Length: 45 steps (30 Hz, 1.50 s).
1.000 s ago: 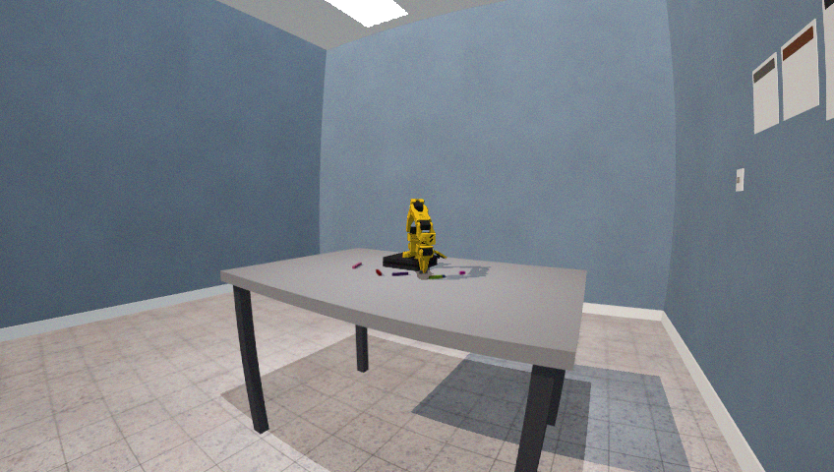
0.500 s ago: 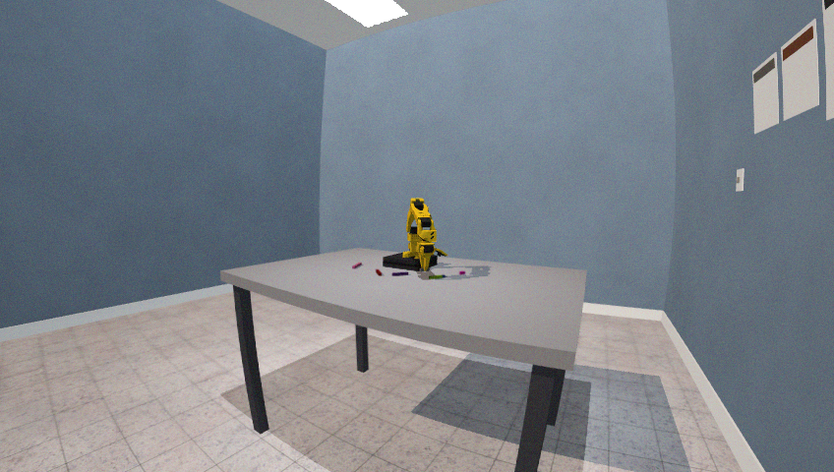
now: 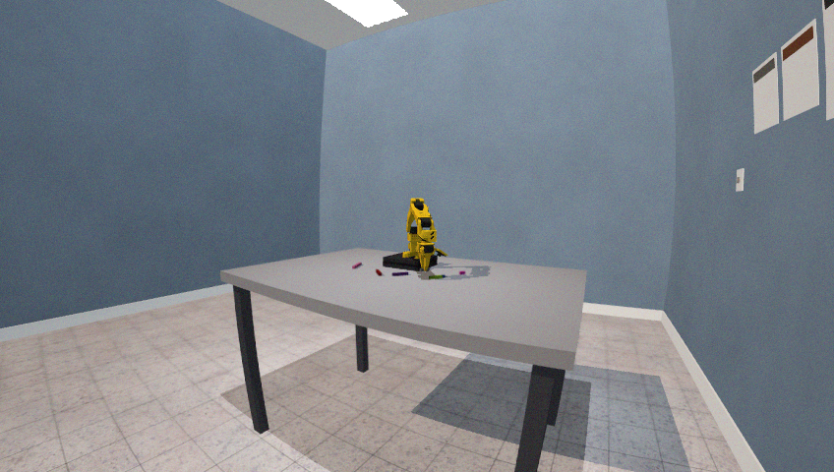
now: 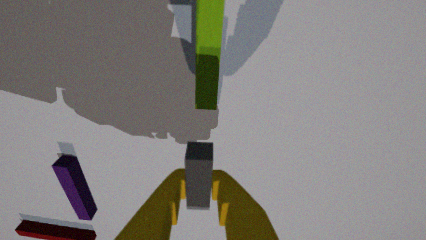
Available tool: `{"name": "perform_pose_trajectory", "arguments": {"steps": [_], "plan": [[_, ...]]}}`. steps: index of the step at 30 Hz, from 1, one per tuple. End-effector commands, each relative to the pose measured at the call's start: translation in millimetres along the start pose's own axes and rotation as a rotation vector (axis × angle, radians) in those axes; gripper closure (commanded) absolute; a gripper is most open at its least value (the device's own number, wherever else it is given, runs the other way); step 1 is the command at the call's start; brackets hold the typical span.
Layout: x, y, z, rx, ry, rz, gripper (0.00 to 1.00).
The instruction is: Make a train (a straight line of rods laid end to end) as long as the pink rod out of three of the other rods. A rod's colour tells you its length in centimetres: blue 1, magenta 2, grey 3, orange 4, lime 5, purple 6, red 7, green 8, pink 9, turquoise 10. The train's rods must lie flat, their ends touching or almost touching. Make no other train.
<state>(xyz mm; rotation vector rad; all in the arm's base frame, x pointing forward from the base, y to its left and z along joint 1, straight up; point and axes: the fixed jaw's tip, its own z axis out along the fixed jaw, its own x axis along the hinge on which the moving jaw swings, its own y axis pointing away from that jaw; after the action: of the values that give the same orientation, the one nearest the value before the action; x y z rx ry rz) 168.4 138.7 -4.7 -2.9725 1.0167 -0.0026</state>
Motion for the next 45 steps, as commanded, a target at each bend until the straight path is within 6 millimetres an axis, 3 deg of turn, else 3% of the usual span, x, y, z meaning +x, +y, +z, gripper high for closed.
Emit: {"name": "perform_pose_trajectory", "arguments": {"steps": [1, 24, 25, 45], "plan": [[-1, -1, 0, 0.016, 0.002, 0.001, 1.00], [-1, -1, 16, 0.016, 0.002, 0.001, 1.00], [-3, 5, 25, -0.026, -0.007, 0.001, 1.00], [-3, 5, 25, -0.026, -0.007, 0.001, 1.00]]}}
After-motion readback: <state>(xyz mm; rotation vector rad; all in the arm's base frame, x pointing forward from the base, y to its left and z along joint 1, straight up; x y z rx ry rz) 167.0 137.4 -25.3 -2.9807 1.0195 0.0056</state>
